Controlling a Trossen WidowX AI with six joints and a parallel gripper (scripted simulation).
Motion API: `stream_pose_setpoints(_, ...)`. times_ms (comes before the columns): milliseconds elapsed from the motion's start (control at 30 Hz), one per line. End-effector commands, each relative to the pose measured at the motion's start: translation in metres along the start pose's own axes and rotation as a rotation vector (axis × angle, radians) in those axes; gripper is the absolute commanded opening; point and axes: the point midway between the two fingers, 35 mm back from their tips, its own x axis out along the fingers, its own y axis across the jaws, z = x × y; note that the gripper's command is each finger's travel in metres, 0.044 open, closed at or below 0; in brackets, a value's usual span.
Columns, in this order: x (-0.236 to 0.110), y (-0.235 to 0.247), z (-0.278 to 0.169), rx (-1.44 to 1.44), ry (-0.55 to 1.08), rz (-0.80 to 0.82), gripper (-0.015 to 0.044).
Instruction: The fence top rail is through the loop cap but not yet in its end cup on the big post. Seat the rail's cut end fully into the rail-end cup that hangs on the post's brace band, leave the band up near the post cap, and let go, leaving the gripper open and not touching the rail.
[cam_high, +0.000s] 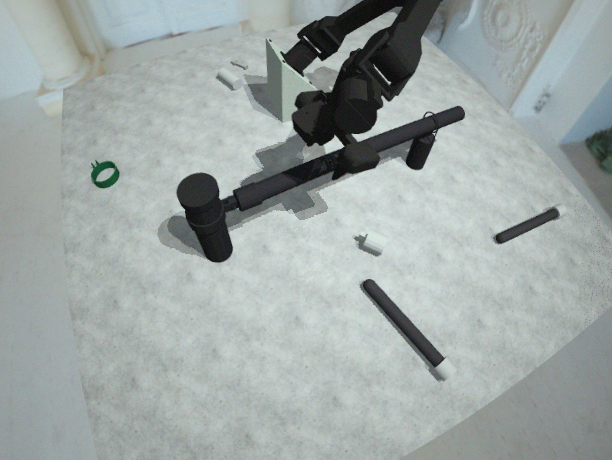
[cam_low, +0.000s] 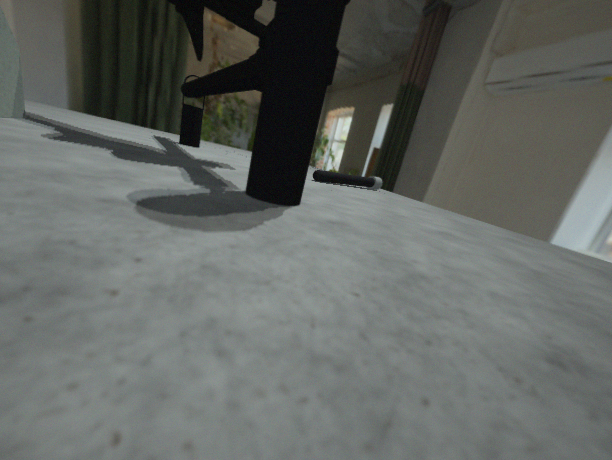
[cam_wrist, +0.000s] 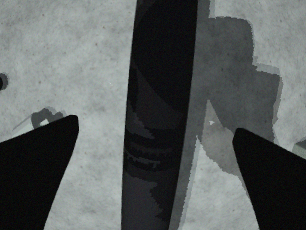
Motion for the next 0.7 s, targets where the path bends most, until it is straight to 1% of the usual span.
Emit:
stream_pose_setpoints(0, -0.009, 0.001, -0.004, -0.008, -0.007, 0.004, 0.044)
stream_pose_setpoints(67, -0.007, 0.001, -0.002, -0.004, -0.003, 0.005, 0.044)
stream_pose_setpoints(133, -0.02, 0.001, -0.002, -0.003, -0.004, 0.005, 0.044)
stream_pose_setpoints(233, -0.051, -0.002, -0.004, -0.003, -0.003, 0.004, 0.044)
stream_pose_setpoints(267, -0.054, -0.003, -0.004, -0.003, -0.003, 0.004, 0.044)
stream_pose_setpoints(667, -0.054, -0.003, -0.004, -0.003, -0.003, 0.004, 0.044)
